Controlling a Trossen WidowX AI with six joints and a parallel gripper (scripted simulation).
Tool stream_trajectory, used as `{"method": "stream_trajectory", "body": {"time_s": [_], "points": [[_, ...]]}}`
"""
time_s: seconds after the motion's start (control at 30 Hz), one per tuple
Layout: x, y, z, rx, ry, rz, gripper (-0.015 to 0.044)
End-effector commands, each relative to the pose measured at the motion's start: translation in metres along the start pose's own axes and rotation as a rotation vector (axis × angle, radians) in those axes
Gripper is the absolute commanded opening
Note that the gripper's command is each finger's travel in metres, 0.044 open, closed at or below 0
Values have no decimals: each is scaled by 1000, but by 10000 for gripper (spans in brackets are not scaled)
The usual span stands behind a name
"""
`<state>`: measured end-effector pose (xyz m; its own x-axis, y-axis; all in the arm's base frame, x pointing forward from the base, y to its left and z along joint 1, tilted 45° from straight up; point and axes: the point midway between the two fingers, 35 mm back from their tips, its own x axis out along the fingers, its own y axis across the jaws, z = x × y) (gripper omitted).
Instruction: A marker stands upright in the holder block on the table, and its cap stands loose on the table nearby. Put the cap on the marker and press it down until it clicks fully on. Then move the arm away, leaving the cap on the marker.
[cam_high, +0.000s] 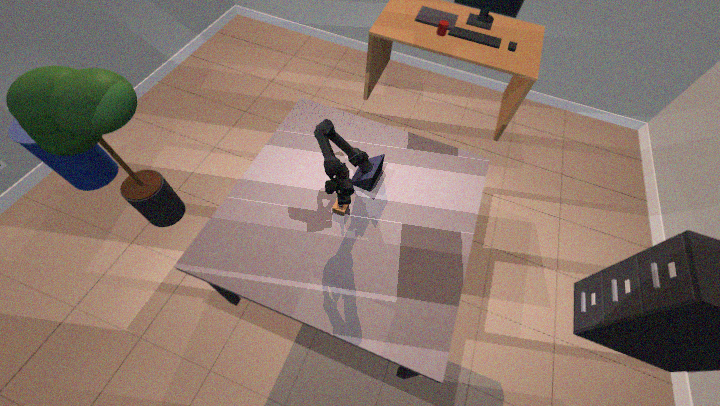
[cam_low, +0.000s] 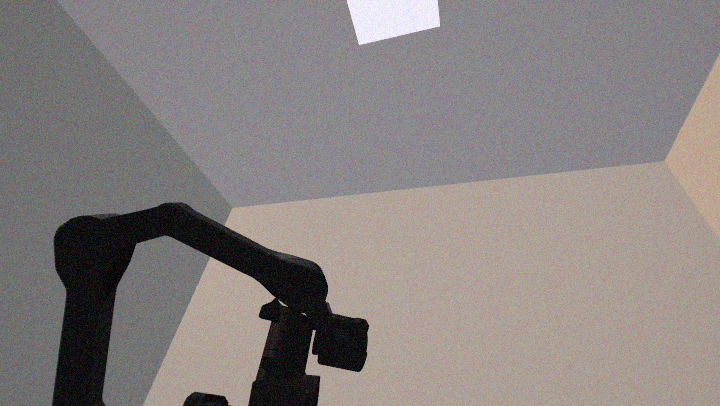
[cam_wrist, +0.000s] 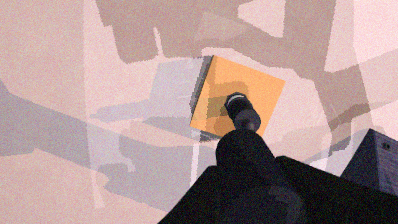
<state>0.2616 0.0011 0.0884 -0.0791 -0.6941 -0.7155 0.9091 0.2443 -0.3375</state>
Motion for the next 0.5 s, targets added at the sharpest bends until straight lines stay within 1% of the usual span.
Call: {"method": "stream_trajectory", "body": {"time_s": [0.0,0.47], "points": [[-1,-9,7,-6,-4,-6,0],[11,-9,7,-6,-4,-6,0]]}}
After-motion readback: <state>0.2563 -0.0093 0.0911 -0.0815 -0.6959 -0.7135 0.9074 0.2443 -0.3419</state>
